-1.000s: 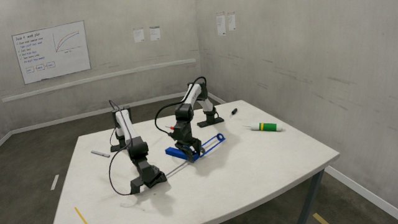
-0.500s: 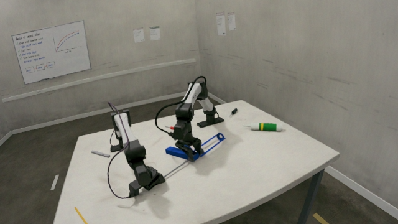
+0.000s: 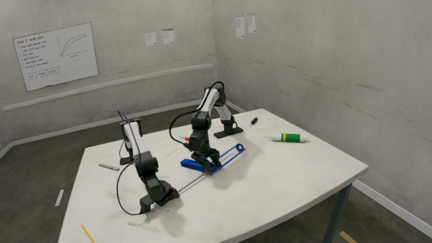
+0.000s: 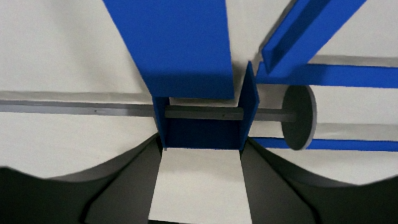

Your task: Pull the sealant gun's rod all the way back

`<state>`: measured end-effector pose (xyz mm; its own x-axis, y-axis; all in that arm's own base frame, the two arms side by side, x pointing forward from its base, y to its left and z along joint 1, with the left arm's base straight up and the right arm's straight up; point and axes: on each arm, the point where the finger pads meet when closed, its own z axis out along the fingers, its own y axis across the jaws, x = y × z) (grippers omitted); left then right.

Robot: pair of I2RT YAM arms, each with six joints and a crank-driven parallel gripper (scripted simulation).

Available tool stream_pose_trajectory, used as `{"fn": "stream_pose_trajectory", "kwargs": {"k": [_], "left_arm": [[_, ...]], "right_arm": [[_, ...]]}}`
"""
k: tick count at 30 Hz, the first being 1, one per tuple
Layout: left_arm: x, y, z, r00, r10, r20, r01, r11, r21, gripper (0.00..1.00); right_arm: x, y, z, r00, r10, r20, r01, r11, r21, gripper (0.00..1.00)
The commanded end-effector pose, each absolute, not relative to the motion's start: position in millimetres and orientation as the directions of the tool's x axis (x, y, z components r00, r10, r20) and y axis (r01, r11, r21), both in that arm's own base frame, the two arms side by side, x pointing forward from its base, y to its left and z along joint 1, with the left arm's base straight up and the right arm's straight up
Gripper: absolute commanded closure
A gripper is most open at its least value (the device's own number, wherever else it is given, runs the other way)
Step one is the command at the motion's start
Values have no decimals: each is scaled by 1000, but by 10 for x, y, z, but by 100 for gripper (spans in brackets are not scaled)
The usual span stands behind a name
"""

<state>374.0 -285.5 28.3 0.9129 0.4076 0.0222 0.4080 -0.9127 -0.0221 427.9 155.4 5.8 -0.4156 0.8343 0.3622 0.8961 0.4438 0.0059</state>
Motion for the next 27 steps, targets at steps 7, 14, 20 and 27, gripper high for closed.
{"fn": "stream_pose_trajectory", "kwargs": {"k": [7,14,20,27], "left_arm": [[3710,-2852,235,917,398,1,398,-917,-16,45],[3699,-2826,237,915,403,3,403,-915,-28,45],[3604,-2672,111,910,414,-20,410,-906,-103,45],[3508,-2467,78,899,436,-25,424,-885,-192,45]], "right_arm": [[4218,1666,178,-420,846,328,899,437,22,66],[4206,1595,4,-406,849,338,898,439,-24,66],[4338,1410,-24,-415,860,296,900,435,-2,66],[4495,1277,77,-414,879,235,909,415,48,66]]}}
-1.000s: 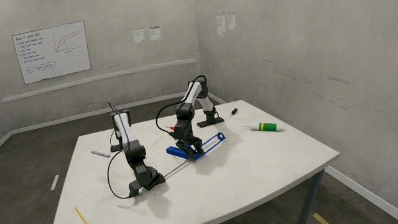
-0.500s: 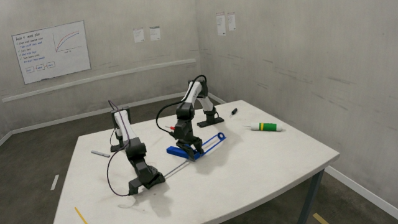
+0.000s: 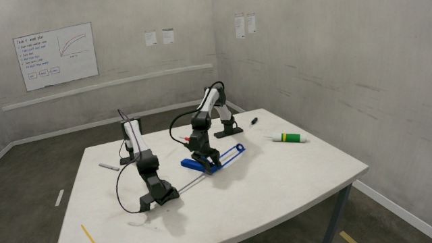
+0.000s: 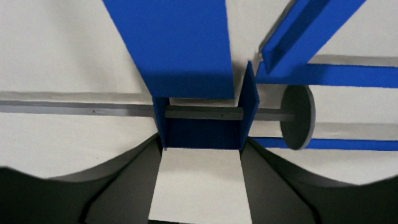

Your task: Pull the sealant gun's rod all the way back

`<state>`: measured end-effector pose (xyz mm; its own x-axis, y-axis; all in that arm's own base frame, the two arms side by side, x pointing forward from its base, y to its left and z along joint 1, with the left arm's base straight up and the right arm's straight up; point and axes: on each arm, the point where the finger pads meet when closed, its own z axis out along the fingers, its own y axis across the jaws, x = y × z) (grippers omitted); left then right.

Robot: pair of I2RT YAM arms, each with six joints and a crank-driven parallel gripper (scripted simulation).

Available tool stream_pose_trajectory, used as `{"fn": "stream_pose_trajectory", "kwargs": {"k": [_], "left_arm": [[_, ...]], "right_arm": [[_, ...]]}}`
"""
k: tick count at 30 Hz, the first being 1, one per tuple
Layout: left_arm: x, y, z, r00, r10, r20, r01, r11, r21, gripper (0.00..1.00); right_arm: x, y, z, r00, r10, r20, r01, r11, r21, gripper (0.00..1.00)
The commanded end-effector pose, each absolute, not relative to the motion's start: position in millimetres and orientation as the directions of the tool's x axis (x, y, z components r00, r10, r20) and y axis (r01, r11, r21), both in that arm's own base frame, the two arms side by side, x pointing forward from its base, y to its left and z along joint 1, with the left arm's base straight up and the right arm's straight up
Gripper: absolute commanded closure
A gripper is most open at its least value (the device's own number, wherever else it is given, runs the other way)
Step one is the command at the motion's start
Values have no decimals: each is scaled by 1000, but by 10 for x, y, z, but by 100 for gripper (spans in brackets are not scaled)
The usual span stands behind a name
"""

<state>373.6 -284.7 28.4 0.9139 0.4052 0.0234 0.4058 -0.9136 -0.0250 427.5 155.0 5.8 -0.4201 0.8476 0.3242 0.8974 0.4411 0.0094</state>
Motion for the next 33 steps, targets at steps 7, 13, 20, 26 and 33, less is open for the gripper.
{"fn": "stream_pose_trajectory", "kwargs": {"k": [7,13,20,26,33], "left_arm": [[3450,-2330,99,892,451,-28,431,-868,-248,45],[3467,-2404,92,898,440,-31,423,-879,-223,45],[3558,-2557,213,904,427,-13,421,-896,-141,45],[3640,-2713,227,911,411,5,410,-908,-79,45],[3707,-2858,237,918,395,22,396,-918,-24,45]], "right_arm": [[4469,1226,-44,-410,880,240,908,419,16,66],[4412,1189,-7,-409,855,318,900,436,-15,66],[4403,1185,5,-410,847,339,897,441,-19,66],[4375,1391,108,-419,831,366,895,446,11,66],[4367,1419,109,-419,828,372,894,447,11,66]]}}
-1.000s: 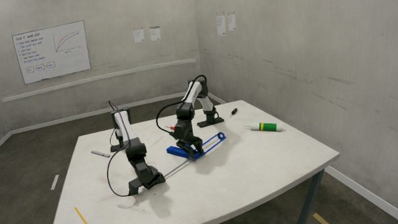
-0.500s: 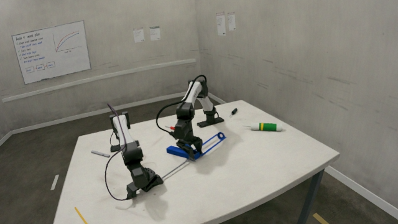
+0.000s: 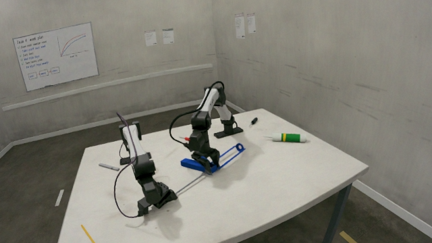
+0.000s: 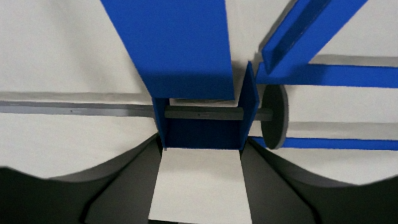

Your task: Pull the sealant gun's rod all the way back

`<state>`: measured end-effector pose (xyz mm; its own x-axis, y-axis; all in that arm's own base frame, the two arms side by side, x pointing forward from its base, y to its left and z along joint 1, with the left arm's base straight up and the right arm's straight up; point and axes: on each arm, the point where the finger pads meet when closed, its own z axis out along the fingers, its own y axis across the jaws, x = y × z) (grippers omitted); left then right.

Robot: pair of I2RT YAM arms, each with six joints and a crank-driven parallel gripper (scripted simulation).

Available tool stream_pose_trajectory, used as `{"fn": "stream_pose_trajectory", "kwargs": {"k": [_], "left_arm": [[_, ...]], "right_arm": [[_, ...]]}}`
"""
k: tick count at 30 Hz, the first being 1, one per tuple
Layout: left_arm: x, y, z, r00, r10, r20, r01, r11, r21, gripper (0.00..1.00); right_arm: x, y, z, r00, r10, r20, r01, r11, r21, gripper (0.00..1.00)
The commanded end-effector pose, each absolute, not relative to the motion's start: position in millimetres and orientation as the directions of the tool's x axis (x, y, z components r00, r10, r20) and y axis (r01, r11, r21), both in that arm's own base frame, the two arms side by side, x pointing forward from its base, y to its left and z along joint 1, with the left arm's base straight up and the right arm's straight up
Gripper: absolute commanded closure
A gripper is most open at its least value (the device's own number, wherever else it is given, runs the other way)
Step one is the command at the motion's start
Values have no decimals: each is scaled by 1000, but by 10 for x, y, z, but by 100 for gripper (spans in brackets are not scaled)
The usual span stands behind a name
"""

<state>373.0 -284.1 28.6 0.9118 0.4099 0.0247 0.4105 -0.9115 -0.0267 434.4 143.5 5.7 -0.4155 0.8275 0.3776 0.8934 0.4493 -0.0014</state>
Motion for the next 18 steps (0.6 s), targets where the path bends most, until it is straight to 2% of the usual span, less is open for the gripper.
{"fn": "stream_pose_trajectory", "kwargs": {"k": [1,3,7,9,10,14,18], "left_arm": [[3707,-2858,237,918,395,22,396,-918,-24,45],[3692,-2850,245,919,395,15,395,-918,-29,45],[3754,-2856,336,912,410,31,410,-912,-12,45],[3754,-2856,336,912,410,31,410,-912,-12,21],[3736,-2829,346,910,414,27,414,-910,-22,18],[3755,-2853,513,909,414,41,414,-910,11,18],[3746,-2885,694,909,414,49,413,-910,31,18]], "right_arm": [[4367,1419,109,-419,828,372,894,447,11,54],[4346,1374,5,-408,833,375,894,447,-21,30],[4387,1290,82,-407,833,374,893,450,-31,30],[4382,1260,108,-405,834,374,893,450,-35,30],[4387,1251,135,-405,834,374,893,450,-35,30],[4402,1224,209,-403,835,375,894,447,-34,30],[4485,1253,712,-416,839,350,903,426,54,30]]}}
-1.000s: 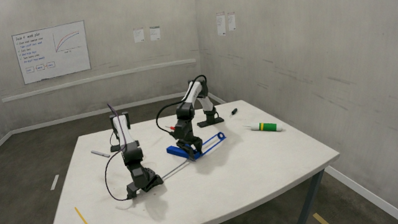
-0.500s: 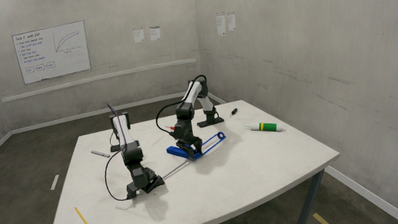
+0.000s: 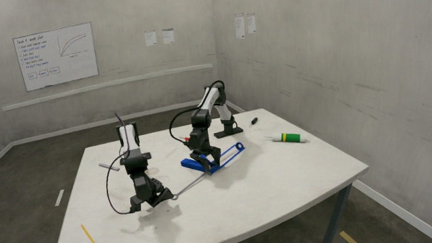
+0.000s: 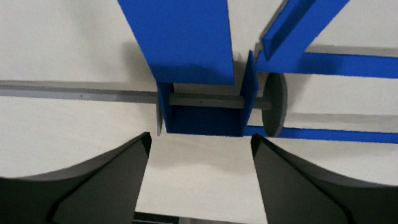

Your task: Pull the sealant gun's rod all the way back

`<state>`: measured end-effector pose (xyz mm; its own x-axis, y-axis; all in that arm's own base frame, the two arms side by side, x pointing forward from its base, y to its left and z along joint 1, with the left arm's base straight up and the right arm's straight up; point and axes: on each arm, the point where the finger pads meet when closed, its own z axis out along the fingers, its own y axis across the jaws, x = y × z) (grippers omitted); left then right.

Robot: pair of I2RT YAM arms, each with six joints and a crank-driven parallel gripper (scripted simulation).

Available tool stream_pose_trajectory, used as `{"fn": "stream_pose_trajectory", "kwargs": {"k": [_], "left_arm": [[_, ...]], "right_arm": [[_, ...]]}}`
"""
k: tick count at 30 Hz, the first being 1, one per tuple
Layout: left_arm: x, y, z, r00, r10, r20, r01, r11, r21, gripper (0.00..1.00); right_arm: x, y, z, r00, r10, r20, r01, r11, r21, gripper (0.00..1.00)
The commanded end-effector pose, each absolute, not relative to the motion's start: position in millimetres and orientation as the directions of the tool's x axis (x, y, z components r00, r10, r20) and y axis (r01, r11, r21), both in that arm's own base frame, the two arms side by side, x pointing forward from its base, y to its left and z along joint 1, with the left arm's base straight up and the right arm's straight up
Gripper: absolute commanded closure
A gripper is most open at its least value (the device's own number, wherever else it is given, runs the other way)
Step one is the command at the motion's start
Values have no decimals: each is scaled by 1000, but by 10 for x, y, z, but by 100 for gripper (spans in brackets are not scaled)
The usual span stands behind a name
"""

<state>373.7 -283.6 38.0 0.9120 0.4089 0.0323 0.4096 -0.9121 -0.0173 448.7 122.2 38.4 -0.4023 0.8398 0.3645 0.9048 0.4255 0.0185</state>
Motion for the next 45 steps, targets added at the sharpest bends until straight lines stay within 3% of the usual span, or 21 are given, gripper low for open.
{"fn": "stream_pose_trajectory", "kwargs": {"k": [1,7,8,9,19,28,45], "left_arm": [[3734,-2877,580,910,413,37,413,-911,3,18],[3719,-2913,599,912,410,24,411,-911,-29,18],[3703,-2897,597,907,420,21,421,-906,-36,6],[3679,-2886,593,901,433,12,434,-900,-41,0],[3722,-2748,569,837,547,2,546,-835,-75,0],[3742,-2763,562,842,540,4,539,-839,-72,0],[3758,-2774,658,843,538,18,538,-842,-47,0]], "right_arm": [[4482,1268,718,-417,839,350,903,426,54,30],[4443,1269,573,-400,840,366,905,424,16,30],[4442,1269,573,-401,840,366,905,425,16,30],[4471,1269,598,-408,839,360,904,427,30,30],[4544,1280,712,-533,807,253,846,504,176,30],[4203,1362,912,-642,750,160,761,597,253,30],[4044,1368,848,-639,748,179,767,603,220,30]]}}
